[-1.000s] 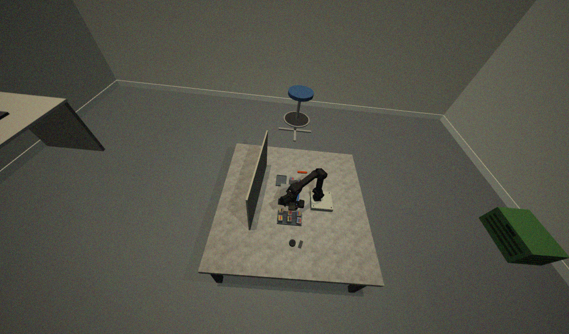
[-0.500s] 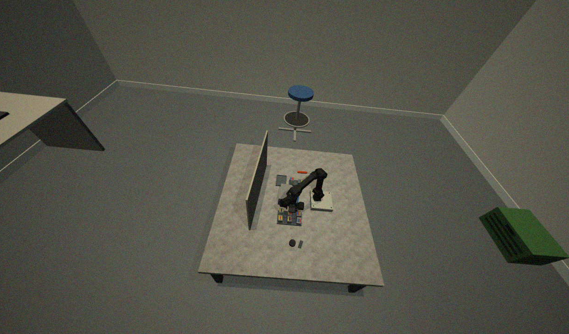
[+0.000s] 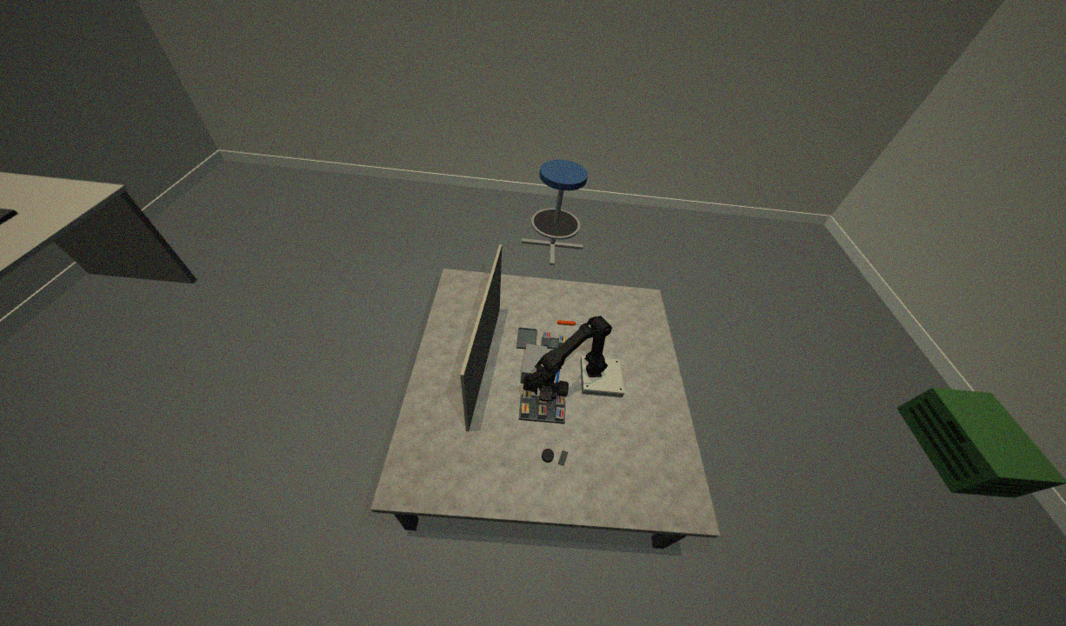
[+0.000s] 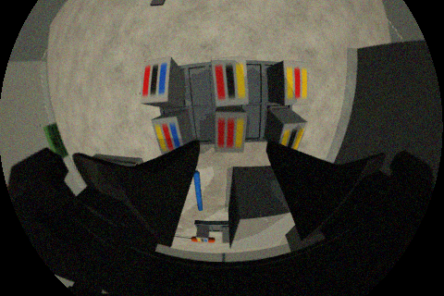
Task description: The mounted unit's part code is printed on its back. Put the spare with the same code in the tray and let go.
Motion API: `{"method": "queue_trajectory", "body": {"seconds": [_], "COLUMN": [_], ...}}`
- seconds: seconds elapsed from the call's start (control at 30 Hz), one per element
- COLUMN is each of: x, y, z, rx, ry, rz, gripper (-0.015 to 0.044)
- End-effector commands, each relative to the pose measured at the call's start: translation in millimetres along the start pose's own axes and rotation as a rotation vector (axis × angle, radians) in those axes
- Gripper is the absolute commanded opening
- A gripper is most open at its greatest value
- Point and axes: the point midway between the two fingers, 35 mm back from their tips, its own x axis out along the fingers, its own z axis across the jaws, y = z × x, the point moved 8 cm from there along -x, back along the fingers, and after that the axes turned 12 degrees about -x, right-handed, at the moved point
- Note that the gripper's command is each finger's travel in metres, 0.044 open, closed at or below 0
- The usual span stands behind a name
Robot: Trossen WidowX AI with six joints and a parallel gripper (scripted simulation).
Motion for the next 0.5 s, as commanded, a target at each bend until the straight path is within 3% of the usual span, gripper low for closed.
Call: {"method": "queue_trajectory", "body": {"seconds": [0.0,0.47], "x": [8,31], "y": [0,-1], "z": [0,-1], "rx": [-0.004,-0.004], "ry": [-0.004,-0.004], "rz": [0.0,0.0], "gripper": [0.03,0.03]}}
